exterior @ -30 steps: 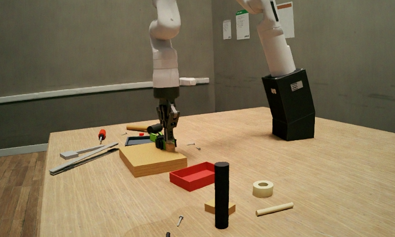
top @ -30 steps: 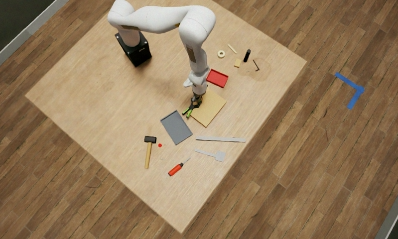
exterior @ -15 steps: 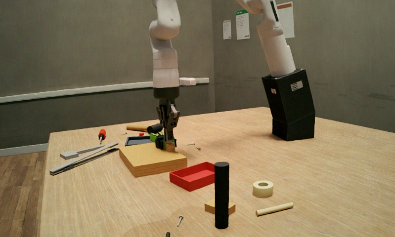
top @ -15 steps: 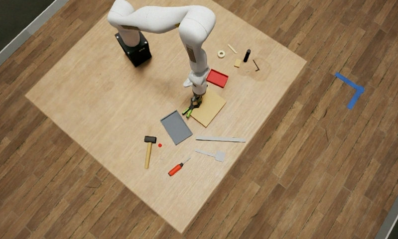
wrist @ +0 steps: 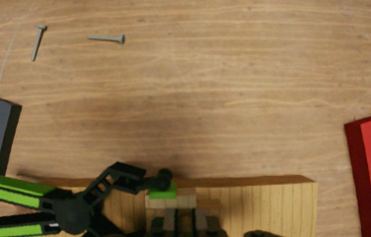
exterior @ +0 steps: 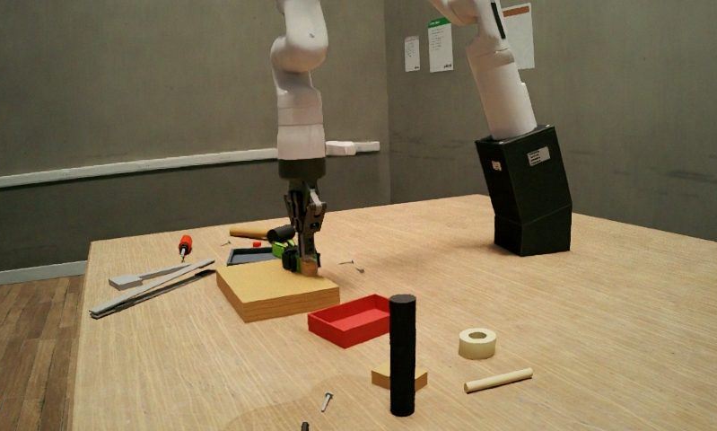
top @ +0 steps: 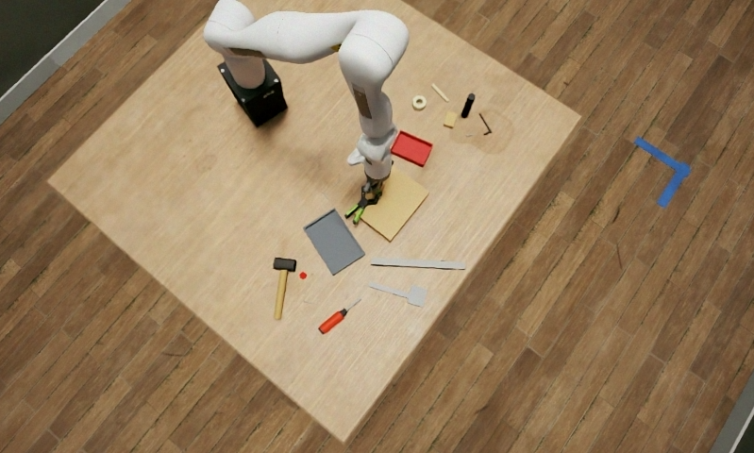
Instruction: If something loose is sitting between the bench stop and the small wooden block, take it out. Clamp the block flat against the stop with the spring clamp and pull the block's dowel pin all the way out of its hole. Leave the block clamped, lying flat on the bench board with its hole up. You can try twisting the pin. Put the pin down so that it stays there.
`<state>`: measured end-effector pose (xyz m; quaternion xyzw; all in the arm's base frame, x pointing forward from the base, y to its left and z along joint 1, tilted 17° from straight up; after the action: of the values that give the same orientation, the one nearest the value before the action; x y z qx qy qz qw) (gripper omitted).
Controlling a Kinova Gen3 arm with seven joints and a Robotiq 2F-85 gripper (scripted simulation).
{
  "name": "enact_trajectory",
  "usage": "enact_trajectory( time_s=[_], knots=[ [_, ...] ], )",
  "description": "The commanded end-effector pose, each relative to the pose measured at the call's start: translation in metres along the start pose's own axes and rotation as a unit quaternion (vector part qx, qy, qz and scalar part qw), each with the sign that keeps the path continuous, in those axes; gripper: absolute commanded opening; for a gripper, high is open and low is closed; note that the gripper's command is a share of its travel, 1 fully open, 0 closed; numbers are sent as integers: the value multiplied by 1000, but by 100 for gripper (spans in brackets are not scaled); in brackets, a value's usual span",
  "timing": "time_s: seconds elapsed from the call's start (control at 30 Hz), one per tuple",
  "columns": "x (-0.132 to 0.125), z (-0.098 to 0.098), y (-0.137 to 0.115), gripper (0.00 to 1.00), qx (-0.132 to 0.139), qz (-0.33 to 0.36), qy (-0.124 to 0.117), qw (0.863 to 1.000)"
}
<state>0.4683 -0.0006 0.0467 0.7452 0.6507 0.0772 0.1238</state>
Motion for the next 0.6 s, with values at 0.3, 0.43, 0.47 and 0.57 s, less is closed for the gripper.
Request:
enact_trajectory(
  time_s=[0.3,0.43,0.47,0.57],
  knots=[
    [2,-1,1,10,-2,0,2,1000],
    [2,-1,1,10,-2,0,2,1000],
    [2,-1,1,10,-2,-1,2,1000],
    [2,-1,1,10,-2,-1,2,1000]
  ],
)
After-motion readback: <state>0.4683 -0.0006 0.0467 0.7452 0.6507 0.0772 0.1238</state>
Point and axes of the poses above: the point where the finger pads meet when closed, its own z axis out along the fingers, its own x axis across the jaws, y = z × x, the point moved 8 cm from there along -z, back along the fingers, and after that the axes turned 7 degrees about z, right-handed, at the moved point
